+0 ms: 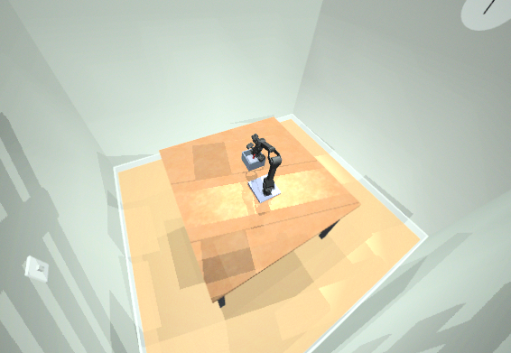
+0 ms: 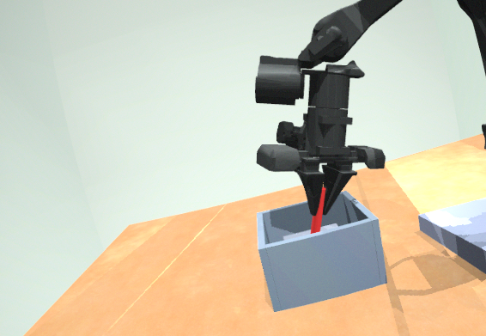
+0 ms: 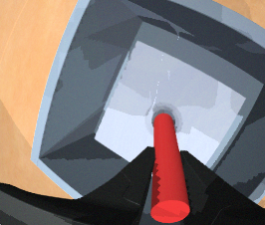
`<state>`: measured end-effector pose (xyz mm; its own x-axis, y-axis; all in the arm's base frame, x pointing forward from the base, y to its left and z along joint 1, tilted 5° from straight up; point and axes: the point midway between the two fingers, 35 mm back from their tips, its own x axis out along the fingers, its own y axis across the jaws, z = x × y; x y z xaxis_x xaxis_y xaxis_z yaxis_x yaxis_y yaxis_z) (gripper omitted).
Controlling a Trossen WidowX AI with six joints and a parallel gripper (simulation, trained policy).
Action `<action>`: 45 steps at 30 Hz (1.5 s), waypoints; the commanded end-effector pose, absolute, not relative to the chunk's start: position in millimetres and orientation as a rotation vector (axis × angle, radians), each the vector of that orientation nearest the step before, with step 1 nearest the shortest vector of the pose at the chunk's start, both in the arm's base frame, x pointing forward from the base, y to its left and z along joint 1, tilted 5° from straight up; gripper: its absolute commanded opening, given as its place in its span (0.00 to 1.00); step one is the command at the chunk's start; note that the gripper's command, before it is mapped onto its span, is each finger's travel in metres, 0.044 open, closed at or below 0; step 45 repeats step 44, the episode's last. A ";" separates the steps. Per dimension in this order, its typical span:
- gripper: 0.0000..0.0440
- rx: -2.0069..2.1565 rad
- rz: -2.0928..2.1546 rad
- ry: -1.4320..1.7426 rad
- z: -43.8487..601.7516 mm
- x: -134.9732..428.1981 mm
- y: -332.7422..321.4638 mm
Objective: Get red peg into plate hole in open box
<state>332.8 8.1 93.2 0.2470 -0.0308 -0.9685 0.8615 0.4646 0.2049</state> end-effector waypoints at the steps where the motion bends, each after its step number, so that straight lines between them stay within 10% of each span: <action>1: 0.29 0.879 -0.735 1.186 83.4 337.6 5.5; 11: 0.45 0.836 -0.728 1.202 80.0 357.1 -1.0; 22: 1.00 0.820 -0.708 1.177 85.1 389.0 -14.2; 45: 1.00 0.824 -0.718 0.998 117.6 437.5 -66.4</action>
